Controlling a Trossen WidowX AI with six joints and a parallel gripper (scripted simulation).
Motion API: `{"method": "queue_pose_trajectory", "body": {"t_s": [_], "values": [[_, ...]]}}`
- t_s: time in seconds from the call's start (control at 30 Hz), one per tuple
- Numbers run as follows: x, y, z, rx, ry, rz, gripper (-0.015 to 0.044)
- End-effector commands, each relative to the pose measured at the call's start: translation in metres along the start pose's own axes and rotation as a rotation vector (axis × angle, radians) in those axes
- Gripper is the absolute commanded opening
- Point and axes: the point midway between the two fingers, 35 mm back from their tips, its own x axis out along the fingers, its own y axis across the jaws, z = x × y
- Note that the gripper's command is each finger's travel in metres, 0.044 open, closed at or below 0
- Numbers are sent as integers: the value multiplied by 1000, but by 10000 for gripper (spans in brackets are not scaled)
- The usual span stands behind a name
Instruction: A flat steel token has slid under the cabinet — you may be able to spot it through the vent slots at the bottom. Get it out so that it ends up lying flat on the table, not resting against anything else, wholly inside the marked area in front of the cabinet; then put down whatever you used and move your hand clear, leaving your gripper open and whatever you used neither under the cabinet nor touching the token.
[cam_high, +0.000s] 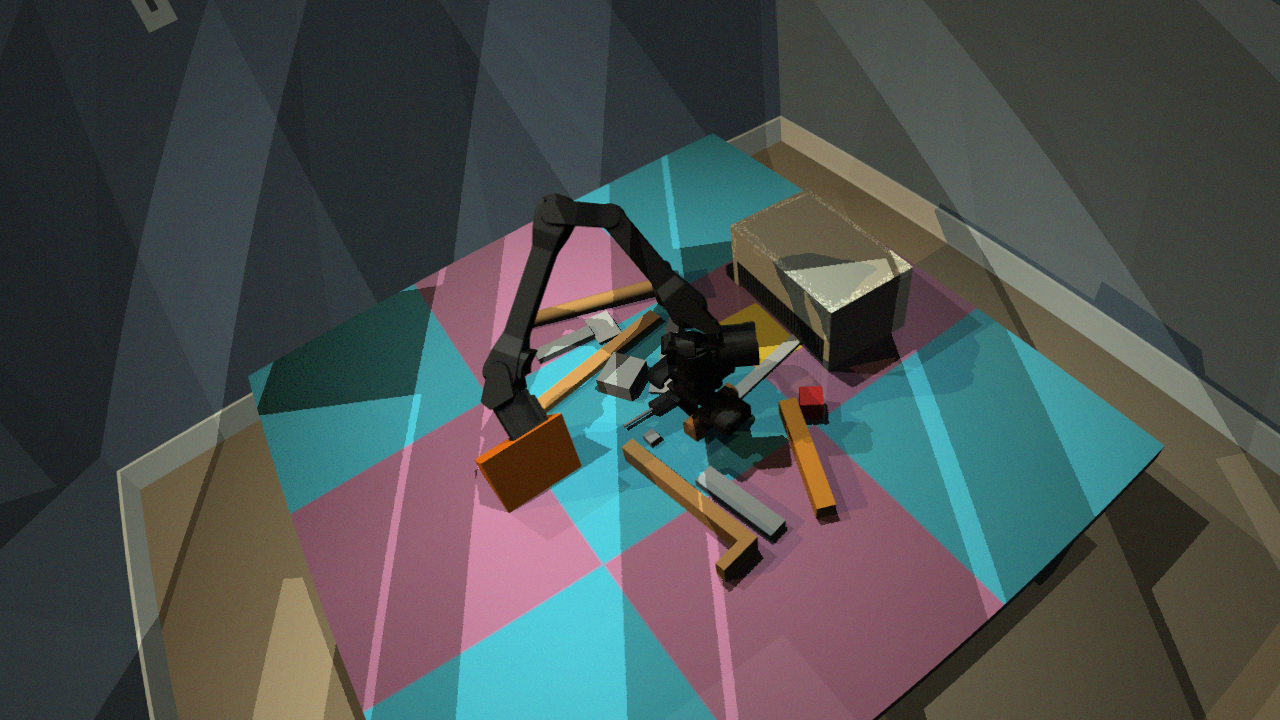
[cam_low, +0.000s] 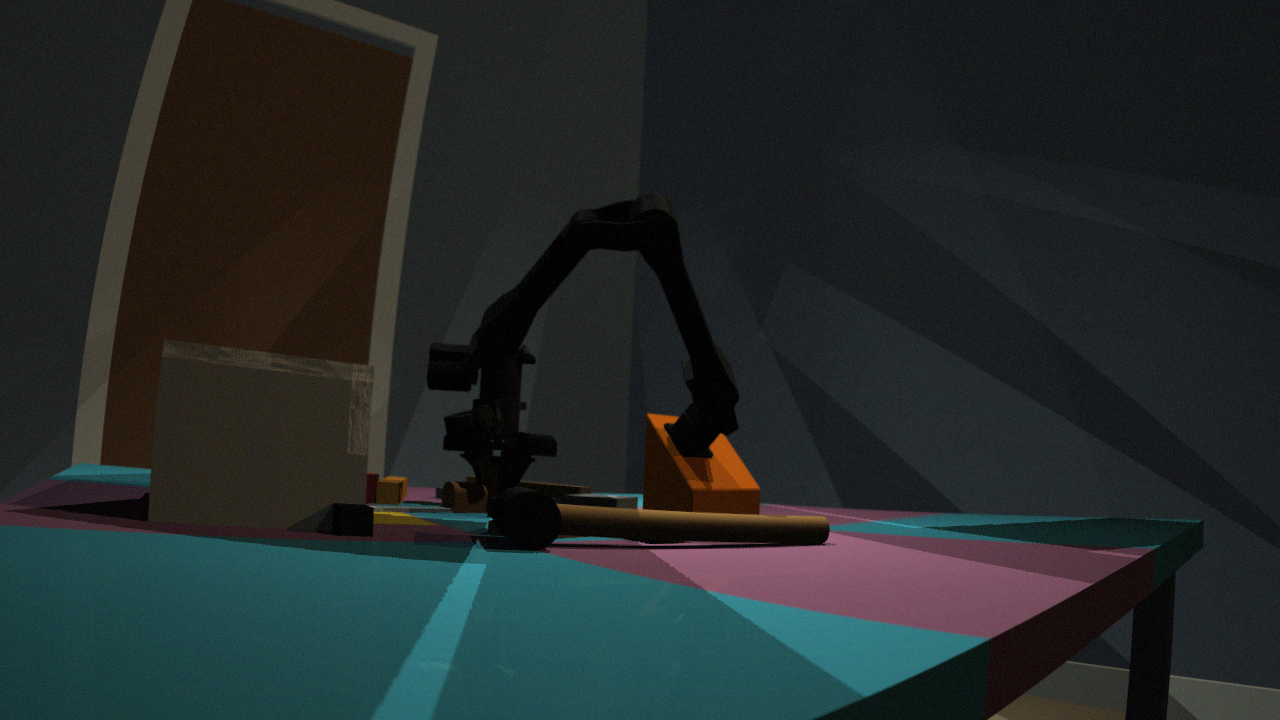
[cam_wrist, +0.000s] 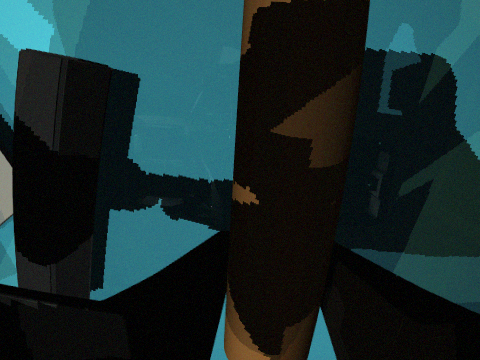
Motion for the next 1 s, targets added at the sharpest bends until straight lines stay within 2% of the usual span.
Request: {"method": "queue_pose_trajectory", "body": {"t_s": [0.0, 0.97], "values": [[0, 0, 8, -1, -4, 0, 0], [-1, 1, 47, -2, -5, 0, 0]]}}
